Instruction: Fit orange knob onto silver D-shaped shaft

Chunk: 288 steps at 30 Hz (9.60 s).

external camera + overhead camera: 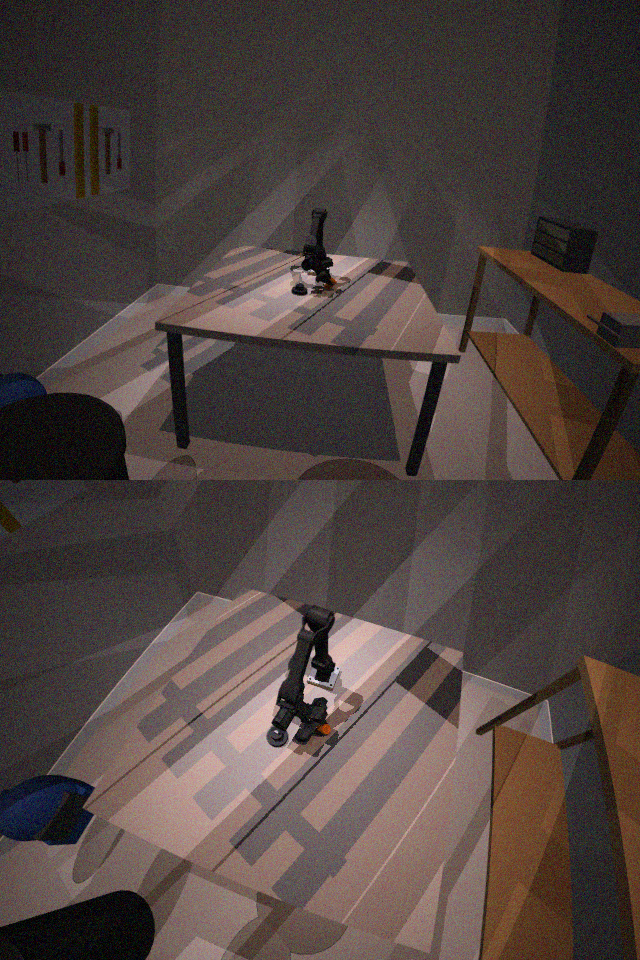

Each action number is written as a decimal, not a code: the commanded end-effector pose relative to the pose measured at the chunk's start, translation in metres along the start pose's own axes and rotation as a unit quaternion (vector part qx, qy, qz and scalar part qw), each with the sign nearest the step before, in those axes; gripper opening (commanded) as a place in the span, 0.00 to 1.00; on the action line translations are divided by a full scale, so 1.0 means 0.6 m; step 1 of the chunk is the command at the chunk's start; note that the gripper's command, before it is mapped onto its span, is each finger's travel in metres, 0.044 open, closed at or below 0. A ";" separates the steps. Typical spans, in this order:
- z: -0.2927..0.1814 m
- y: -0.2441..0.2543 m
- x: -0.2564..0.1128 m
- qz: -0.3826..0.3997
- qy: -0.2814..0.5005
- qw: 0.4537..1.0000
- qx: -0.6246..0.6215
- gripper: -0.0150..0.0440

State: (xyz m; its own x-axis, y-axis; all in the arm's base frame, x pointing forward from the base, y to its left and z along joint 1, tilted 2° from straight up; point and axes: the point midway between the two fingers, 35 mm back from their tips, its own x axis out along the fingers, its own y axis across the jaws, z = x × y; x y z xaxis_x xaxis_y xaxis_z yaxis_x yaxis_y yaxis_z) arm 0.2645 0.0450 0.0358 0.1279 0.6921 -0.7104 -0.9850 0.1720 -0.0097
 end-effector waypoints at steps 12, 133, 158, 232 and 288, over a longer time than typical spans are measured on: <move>-0.012 0.001 -0.007 0.001 -0.062 0.998 0.001 0.61; -0.020 -0.001 -0.014 0.002 0.389 0.921 -0.009 1.00; -0.040 0.002 0.004 0.002 0.389 0.921 -0.009 0.52; 0.255 0.019 -0.193 -0.342 0.357 0.856 -0.153 0.25; 0.280 0.029 -0.196 -0.455 0.331 0.802 -0.200 0.25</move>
State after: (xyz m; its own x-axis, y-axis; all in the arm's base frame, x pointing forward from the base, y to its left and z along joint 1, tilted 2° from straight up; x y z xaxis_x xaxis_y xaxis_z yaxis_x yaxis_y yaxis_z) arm 0.2514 0.0845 0.2366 0.8552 -0.1403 -0.4990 -0.4957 0.0598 -0.8664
